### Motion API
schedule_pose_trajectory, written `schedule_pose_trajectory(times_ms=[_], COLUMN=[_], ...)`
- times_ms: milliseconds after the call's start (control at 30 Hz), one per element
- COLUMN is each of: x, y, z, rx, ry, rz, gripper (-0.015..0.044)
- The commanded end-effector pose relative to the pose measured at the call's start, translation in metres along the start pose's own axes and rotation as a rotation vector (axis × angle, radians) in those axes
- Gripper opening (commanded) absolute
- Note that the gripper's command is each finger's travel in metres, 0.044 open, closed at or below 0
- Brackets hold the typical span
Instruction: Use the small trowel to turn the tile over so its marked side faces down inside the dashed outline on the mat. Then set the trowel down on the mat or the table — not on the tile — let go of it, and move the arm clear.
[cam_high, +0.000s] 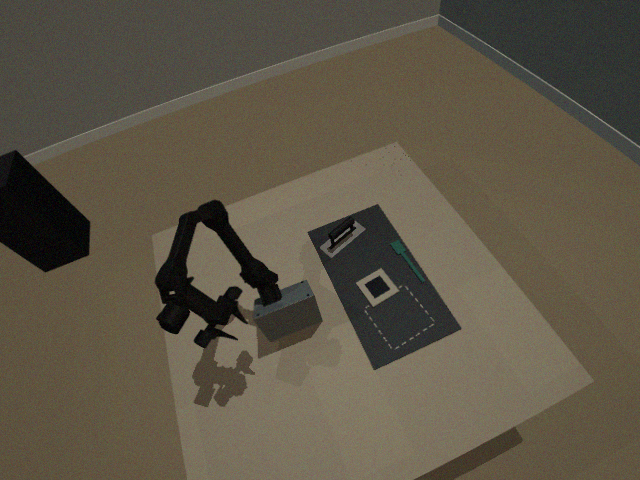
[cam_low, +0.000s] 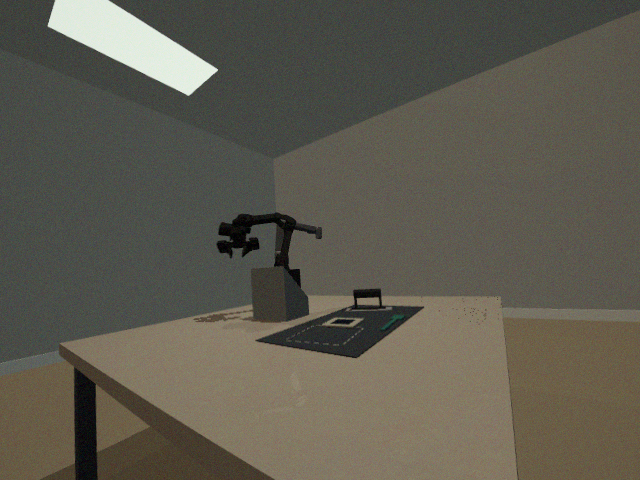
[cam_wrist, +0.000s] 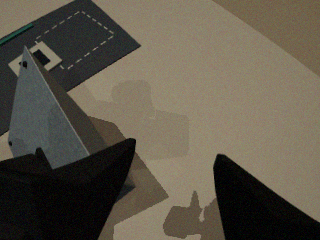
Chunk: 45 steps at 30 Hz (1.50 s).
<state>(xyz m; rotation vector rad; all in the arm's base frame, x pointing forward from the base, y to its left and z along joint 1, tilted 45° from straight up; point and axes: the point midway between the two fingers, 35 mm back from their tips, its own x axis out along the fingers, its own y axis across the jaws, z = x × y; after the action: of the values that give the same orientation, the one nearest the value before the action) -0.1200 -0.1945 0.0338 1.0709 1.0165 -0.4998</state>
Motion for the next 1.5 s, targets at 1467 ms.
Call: schedule_pose_trajectory(times_ms=[1467], x=[0.097], y=[0.214], z=[0.176], rx=[0.545], ry=[0.190], rz=[-0.079], gripper=[0.0270])
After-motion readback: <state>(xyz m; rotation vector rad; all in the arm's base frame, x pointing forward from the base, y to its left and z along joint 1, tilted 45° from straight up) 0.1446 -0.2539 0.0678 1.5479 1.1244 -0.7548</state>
